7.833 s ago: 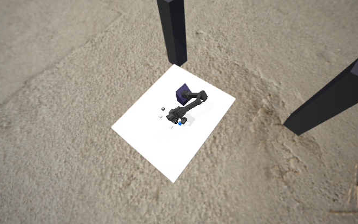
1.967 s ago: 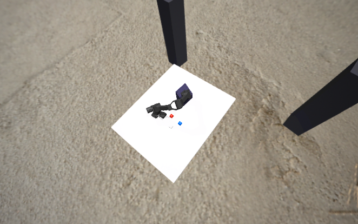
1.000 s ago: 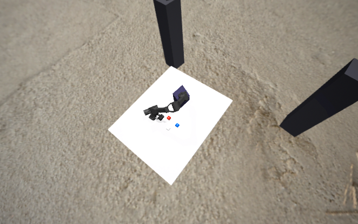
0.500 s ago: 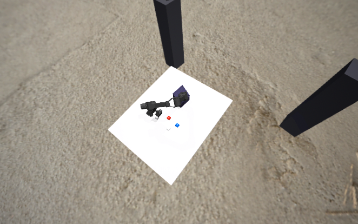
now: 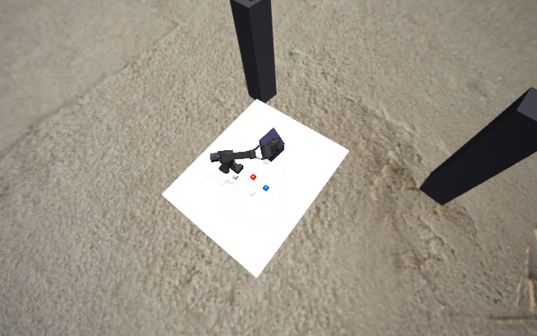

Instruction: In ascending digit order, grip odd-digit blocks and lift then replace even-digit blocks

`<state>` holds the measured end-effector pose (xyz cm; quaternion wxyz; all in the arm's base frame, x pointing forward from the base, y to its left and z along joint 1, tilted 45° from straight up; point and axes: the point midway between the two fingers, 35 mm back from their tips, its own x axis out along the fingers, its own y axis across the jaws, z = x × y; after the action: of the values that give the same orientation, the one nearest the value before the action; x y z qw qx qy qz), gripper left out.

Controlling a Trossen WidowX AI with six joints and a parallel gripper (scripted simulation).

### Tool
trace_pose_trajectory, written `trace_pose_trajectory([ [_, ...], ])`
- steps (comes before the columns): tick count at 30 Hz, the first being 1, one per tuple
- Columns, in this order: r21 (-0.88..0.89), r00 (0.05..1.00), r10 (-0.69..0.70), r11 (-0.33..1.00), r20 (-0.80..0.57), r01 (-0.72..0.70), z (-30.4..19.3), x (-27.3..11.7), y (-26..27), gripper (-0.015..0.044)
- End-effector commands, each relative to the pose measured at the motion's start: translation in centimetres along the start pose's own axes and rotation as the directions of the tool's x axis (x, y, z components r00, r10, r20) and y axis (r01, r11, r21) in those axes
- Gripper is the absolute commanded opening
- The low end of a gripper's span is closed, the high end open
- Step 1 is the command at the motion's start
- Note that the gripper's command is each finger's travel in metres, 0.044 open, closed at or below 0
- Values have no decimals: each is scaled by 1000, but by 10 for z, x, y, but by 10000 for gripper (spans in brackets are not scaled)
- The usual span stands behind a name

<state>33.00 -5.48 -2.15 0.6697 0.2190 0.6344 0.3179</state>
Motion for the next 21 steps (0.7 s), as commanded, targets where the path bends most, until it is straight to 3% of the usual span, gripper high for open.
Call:
trace_pose_trajectory([
  [1,0,1000,-8,1000,-5,8,10,-1,25,120],
  [10,-1,1000,5,1000,-4,-5,30,0,169,120],
  [17,-1,1000,8,1000,-5,-8,30,0,178,120],
  [21,-2,1000,6,1000,-4,-6,32,41,177,225],
])
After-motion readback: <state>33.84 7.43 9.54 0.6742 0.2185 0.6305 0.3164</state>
